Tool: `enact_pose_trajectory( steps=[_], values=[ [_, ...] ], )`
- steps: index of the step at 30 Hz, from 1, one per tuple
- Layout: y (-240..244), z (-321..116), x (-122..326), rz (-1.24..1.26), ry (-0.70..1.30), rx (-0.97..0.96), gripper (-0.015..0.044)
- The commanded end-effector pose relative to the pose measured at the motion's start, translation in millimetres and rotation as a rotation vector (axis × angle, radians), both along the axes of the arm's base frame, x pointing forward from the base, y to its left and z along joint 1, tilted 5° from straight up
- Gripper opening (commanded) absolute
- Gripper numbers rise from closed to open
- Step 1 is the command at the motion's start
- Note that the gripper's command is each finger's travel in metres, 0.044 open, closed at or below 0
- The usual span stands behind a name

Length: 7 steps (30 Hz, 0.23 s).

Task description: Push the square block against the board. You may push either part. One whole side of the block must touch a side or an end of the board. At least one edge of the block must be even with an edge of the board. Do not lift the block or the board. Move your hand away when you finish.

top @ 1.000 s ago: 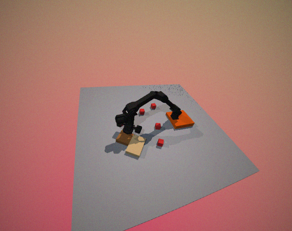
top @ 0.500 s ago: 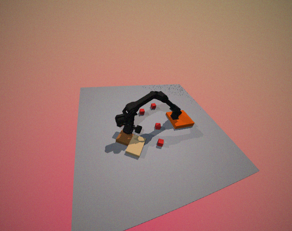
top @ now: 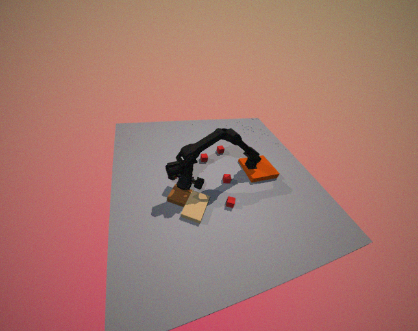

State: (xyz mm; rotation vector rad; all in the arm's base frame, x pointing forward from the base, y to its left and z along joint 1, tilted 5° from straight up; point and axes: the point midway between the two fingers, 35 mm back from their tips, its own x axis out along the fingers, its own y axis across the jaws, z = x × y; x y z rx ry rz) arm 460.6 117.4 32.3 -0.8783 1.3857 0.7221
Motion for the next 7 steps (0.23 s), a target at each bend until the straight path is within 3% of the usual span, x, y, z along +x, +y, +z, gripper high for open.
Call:
enact_pose_trajectory(
  steps=[1,7],
  values=[
    [2.0,0.1,-0.3,-0.002,0.0,0.005,0.0],
    [-1.5,0.3,-1.8,-0.002,0.0,0.005,0.0]
  ],
)
